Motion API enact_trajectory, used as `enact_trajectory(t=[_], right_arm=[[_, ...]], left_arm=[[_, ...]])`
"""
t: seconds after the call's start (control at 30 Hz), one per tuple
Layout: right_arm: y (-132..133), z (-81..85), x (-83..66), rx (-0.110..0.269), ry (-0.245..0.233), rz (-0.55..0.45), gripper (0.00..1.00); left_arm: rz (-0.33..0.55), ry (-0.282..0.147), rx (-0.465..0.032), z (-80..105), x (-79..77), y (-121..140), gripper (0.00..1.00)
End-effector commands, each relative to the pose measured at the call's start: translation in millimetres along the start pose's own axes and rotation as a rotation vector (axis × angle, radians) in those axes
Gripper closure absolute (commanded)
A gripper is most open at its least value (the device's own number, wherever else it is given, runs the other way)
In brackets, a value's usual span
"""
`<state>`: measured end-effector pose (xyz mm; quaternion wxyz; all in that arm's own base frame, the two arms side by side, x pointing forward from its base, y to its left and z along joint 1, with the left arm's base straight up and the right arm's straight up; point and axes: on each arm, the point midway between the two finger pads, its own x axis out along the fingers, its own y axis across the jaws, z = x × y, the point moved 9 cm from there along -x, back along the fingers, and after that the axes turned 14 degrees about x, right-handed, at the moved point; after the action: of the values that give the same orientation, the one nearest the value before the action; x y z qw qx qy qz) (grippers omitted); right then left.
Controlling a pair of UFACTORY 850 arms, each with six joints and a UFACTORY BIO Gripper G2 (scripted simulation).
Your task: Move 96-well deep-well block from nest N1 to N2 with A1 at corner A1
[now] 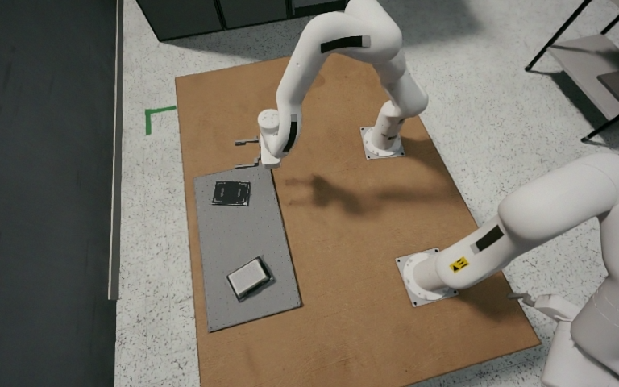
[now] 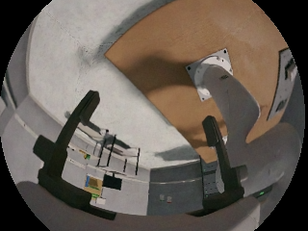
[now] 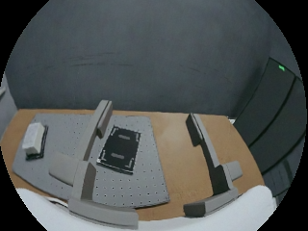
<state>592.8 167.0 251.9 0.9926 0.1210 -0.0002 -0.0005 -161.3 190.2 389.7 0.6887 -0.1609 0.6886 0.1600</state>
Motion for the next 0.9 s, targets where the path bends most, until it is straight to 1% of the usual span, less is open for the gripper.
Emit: enact_trajectory(t=[0.0, 0.37, 0.43, 0.87], right_arm=[[-19, 12.6, 0.2, 0.002, -0.001, 0.001, 0.63], [-67, 40.0, -0.6, 0.002, -0.001, 0.001, 0.63], [-67, 40.0, -0.6, 0.002, -0.001, 0.001, 0.63], [-123, 72.3, -1.6, 0.002, -0.002, 0.001, 0.63]], left_arm=[[0.001, 0.000, 0.000, 0.1, -0.4, 0, 0.00], [0.001, 0.000, 0.000, 0.1, -0.4, 0, 0.00], [0.001, 0.000, 0.000, 0.1, -0.4, 0, 0.00], [0.001, 0.000, 0.000, 0.1, -0.4, 0, 0.00]])
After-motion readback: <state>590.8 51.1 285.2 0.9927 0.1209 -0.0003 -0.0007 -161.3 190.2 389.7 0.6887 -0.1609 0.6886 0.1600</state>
